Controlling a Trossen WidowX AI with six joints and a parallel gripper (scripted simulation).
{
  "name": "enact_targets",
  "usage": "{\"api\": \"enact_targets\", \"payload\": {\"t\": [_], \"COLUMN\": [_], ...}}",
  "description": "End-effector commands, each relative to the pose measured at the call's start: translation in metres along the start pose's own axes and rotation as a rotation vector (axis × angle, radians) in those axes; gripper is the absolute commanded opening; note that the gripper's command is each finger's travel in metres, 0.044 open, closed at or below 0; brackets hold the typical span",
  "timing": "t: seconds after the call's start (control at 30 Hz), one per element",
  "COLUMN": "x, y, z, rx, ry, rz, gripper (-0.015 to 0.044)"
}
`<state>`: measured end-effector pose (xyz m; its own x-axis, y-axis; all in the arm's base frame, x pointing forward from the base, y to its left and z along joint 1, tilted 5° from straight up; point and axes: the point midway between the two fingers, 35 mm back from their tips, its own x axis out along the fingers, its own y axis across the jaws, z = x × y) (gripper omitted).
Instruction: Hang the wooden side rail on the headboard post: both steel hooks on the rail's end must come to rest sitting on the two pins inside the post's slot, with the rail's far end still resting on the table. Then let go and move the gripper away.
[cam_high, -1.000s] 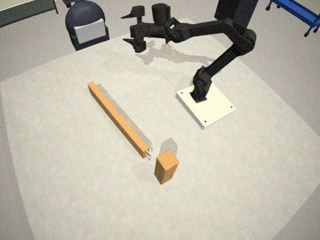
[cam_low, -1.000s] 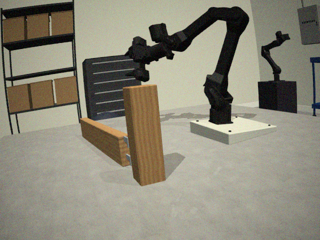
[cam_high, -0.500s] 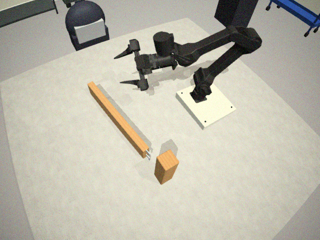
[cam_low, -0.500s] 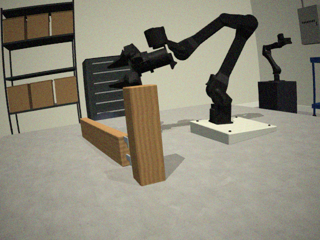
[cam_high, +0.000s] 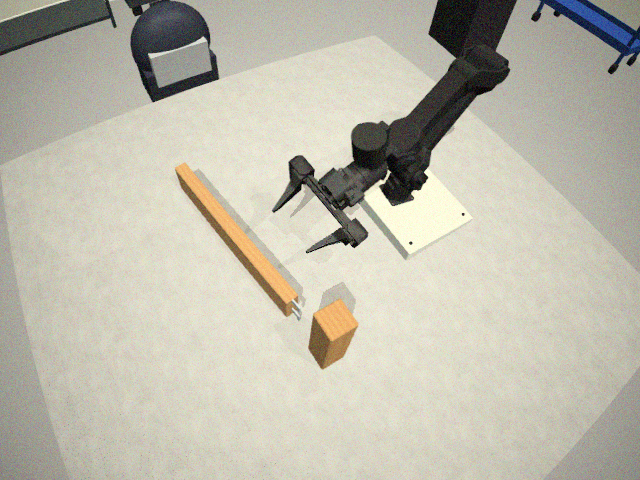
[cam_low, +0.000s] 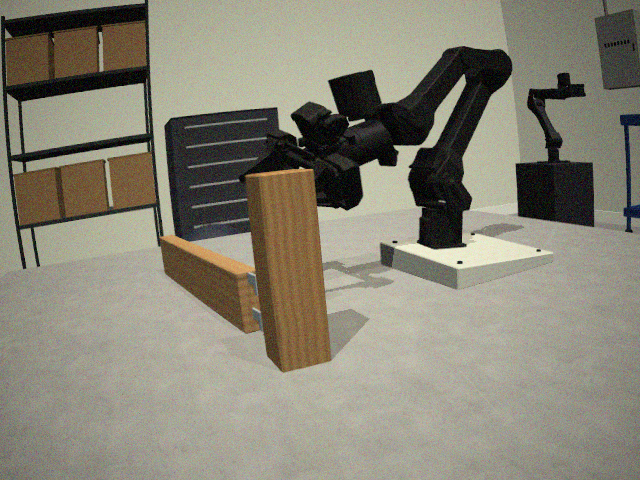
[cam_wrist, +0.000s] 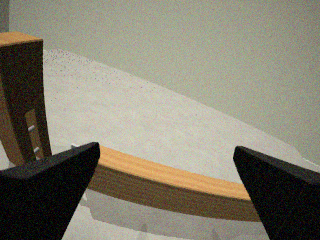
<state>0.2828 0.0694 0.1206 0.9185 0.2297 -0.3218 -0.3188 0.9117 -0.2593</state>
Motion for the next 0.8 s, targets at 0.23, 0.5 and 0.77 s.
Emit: {"api": "enact_targets", "payload": {"t": [0.23, 0.5, 0.77], "x": [-0.036, -0.037, -0.037], "y": [0.108, 0.109, 0.109], "z": [-0.020, -0.021, -0.021], "rx": [0.236, 0.239, 0.239], "ry": [-0.017, -0.016, -0.016], "rz": [0.353, 0.359, 0.359], "gripper": [0.0440, 0.0440, 0.0440]}}
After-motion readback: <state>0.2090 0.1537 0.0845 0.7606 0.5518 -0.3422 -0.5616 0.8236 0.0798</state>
